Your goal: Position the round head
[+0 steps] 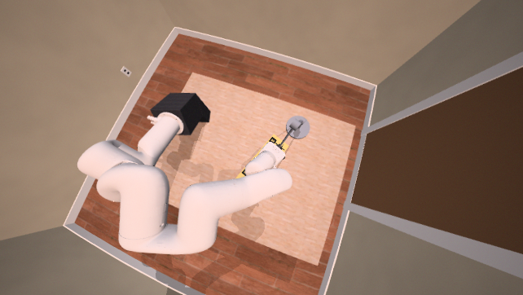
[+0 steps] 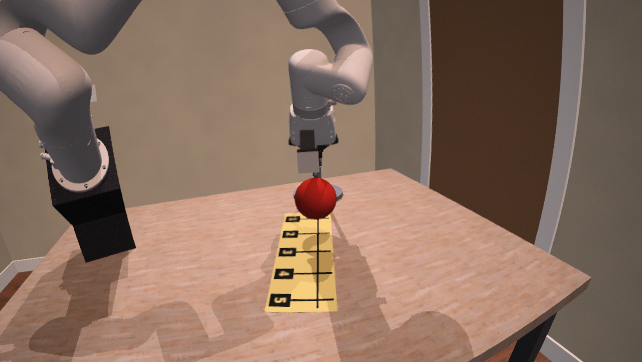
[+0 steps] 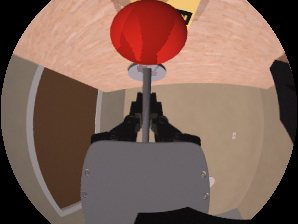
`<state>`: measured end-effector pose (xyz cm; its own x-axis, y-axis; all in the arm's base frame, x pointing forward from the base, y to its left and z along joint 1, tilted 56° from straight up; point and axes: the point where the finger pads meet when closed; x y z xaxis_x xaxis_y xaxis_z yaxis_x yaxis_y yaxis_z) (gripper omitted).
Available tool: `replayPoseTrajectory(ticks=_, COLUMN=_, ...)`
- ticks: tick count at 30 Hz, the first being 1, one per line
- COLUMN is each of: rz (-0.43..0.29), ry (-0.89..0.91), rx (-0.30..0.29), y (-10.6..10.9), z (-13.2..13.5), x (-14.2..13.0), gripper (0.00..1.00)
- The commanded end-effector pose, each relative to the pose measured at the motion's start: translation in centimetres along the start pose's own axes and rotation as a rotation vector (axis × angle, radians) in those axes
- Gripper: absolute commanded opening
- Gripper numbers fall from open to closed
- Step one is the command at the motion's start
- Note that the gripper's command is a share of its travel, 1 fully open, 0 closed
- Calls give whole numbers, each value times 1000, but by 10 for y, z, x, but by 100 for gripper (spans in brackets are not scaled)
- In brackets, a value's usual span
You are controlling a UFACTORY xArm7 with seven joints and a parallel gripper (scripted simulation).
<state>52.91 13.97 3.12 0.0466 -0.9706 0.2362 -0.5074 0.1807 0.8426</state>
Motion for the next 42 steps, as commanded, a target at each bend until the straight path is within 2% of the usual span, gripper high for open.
replayPoseTrajectory(ticks=1, rz=-2, ry=1, rx=2, y=6, z=0, x=10, gripper=0)
replayPoseTrajectory(ticks=25, rz=-3, ry=3, rx=0, y=31, z=5, x=54, gripper=0)
replayPoseTrajectory(ticks=42, rz=-3, ry=3, rx=0, y=33, z=5, x=57, gripper=0)
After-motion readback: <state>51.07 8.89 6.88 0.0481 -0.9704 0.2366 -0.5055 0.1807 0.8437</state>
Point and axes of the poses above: the point where the finger pads meet when closed, its own y axis back along the fingers, its own z axis across the jaws, x = y × z, and after that the axes turned 7 degrees about y, right-handed
